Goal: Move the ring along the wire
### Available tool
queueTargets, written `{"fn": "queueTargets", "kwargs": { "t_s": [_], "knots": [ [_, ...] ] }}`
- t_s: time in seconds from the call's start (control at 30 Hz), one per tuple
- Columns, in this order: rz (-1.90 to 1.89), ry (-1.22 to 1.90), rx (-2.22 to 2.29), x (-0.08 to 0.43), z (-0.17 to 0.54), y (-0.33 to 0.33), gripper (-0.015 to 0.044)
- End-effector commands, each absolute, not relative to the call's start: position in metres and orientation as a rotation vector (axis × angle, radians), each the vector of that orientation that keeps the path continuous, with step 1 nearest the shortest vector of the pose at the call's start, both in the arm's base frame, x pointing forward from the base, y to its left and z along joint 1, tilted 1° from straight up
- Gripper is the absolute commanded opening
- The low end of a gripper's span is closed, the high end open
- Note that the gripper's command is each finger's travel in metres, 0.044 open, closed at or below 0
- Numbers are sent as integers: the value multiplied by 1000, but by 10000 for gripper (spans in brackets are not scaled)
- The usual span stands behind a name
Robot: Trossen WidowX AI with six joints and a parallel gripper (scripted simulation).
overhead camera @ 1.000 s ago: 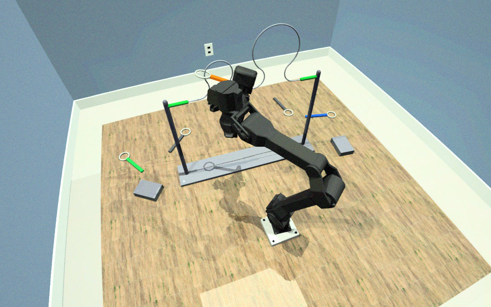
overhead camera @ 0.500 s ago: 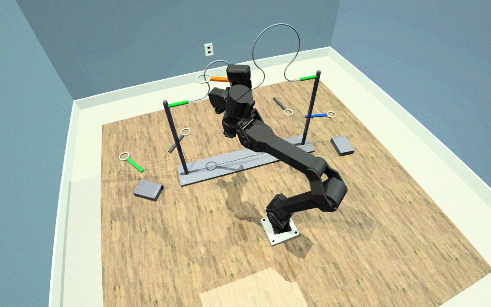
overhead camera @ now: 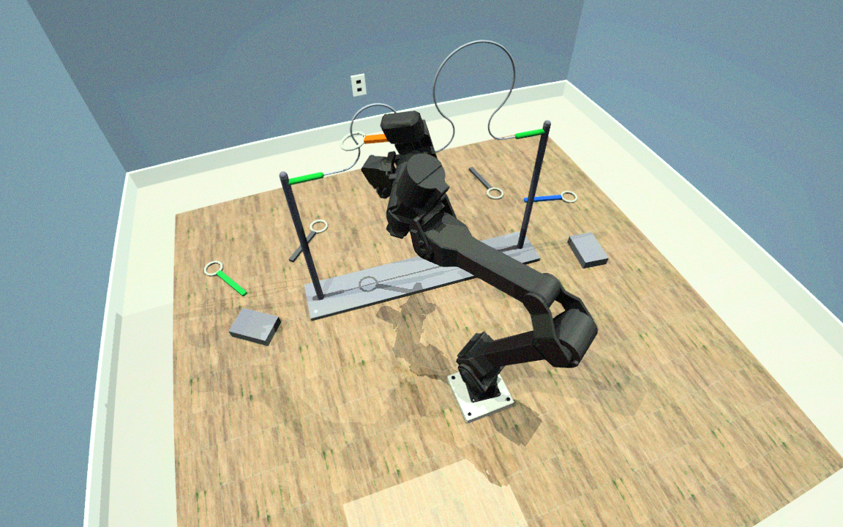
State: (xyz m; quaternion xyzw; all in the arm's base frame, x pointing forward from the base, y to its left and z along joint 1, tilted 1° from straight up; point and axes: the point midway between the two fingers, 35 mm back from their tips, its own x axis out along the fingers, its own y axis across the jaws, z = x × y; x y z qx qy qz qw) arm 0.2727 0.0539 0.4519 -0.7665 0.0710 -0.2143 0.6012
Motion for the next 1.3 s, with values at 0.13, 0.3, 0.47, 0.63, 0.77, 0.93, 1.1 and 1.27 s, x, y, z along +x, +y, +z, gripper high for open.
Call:
{"fn": "queueTargets", "kwargs": {
  "t_s": [0.13,0.3,0.47,0.63,0.77,0.93,1.1,1.27],
  "knots": [
    [-506,159,-1771,271,447,49,-150],
    [-496,171,-1730,271,438,46,-150],
    [-476,191,-1656,272,424,44,-150],
    [-453,215,-1564,272,409,43,-150],
    [-432,234,-1489,272,397,44,-150],
    [-402,263,-1372,273,378,46,-150],
    [-370,290,-1253,273,360,51,-150],
    [-334,300,-1144,274,344,57,-150]
  ]
}}
